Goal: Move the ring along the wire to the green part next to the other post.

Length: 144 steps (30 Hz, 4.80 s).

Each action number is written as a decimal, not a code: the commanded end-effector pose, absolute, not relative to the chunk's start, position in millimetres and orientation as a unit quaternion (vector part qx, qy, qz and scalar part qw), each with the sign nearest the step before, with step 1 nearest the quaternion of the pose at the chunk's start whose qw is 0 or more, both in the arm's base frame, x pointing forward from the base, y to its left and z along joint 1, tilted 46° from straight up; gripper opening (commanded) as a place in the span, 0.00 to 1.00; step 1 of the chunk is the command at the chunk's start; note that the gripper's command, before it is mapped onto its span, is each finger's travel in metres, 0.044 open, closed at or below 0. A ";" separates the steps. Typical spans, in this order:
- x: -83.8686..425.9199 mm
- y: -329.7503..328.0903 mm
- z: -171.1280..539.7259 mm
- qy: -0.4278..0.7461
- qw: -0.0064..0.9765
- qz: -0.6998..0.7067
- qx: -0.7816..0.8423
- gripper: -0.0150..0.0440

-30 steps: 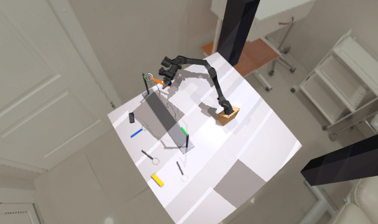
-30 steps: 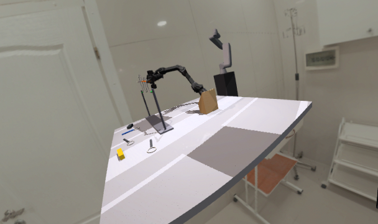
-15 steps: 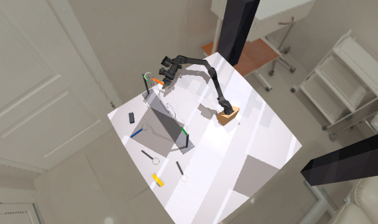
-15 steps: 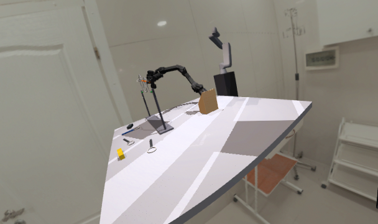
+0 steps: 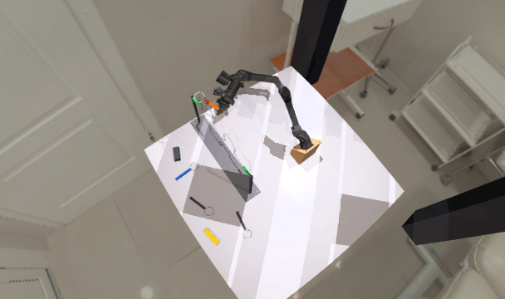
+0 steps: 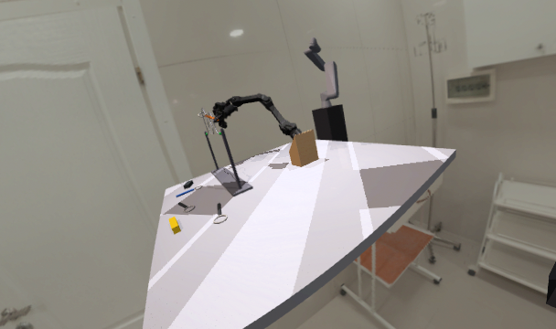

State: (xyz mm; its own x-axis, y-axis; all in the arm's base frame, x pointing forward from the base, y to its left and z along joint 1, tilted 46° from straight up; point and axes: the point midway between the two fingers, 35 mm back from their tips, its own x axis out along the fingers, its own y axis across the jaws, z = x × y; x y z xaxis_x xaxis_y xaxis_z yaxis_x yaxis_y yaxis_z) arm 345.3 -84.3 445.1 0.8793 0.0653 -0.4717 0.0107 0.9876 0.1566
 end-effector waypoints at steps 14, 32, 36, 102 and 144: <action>345.8 -91.9 444.6 0.243 0.969 -0.020 -0.039 0.00; 346.2 -101.1 445.9 0.236 0.958 -0.057 -0.155 0.00; 346.3 -103.1 446.5 0.233 0.953 -0.065 -0.181 0.00; 346.8 -126.6 468.6 0.166 0.782 -0.183 -0.572 0.00; 346.2 -127.8 489.8 0.100 0.588 -0.236 -0.767 0.00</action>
